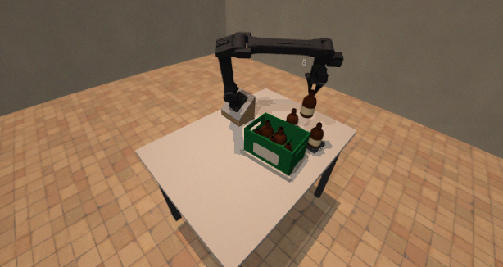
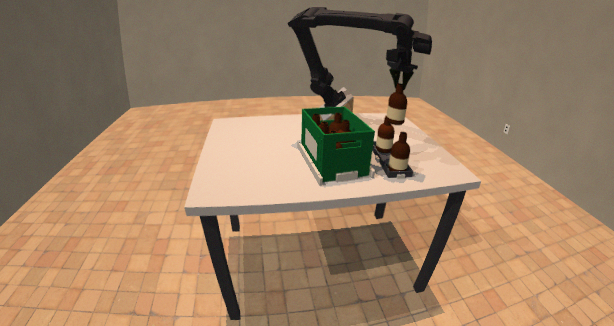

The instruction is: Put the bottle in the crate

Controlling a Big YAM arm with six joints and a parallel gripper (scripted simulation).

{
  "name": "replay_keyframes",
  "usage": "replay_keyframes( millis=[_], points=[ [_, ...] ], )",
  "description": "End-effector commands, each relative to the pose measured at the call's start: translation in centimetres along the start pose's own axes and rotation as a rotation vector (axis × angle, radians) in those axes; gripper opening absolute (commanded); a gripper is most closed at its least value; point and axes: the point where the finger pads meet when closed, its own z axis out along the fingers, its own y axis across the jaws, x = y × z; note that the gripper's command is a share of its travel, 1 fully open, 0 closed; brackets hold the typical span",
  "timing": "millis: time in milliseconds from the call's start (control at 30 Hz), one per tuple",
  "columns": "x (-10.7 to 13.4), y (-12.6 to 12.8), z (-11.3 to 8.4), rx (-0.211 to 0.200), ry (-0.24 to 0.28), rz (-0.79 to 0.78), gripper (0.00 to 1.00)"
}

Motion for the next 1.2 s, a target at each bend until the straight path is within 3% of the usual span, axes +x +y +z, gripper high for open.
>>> replay_keyframes(
  millis=[0,767,1167],
  points=[
    [-0.6,1.1,-3.5,-0.07,-0.001,0.031,0.0],
    [-0.5,1.1,-3.6,-0.07,-0.001,0.031,0.0],
    [-0.3,1.1,-4.6,-0.065,-0.002,0.026,0.0]
  ],
)
